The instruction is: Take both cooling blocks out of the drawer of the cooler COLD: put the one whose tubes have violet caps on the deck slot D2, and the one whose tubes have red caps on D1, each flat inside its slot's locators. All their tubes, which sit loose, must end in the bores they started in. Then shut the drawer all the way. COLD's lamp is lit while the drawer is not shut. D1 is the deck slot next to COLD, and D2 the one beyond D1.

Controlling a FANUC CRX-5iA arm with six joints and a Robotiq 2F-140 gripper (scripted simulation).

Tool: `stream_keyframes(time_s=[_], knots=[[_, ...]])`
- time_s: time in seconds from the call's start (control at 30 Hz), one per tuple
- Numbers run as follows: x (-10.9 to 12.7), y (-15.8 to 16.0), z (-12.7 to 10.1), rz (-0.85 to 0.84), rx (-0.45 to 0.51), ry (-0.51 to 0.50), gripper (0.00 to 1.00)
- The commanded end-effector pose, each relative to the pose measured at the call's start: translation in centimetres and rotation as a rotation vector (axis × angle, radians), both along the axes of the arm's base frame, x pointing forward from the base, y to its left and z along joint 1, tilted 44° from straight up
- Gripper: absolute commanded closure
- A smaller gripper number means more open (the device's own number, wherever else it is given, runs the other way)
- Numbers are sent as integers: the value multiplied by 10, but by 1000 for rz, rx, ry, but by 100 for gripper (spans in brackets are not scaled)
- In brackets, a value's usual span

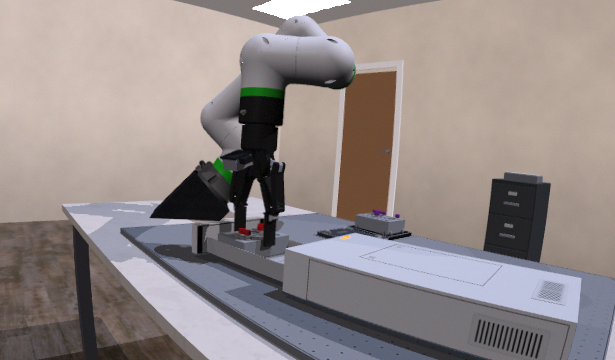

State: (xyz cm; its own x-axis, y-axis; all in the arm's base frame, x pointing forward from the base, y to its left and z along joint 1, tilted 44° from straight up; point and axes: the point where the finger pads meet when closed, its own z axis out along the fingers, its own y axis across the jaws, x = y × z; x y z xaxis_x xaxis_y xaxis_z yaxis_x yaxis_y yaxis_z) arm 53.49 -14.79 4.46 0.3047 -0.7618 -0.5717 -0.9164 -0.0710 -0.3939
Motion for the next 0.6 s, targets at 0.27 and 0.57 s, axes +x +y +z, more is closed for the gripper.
stream_keyframes(time_s=[0.27,0.57], knots=[[-1,-3,3,-1,-1,-1,90],[-1,-5,4,-1,-1,-1,90]])
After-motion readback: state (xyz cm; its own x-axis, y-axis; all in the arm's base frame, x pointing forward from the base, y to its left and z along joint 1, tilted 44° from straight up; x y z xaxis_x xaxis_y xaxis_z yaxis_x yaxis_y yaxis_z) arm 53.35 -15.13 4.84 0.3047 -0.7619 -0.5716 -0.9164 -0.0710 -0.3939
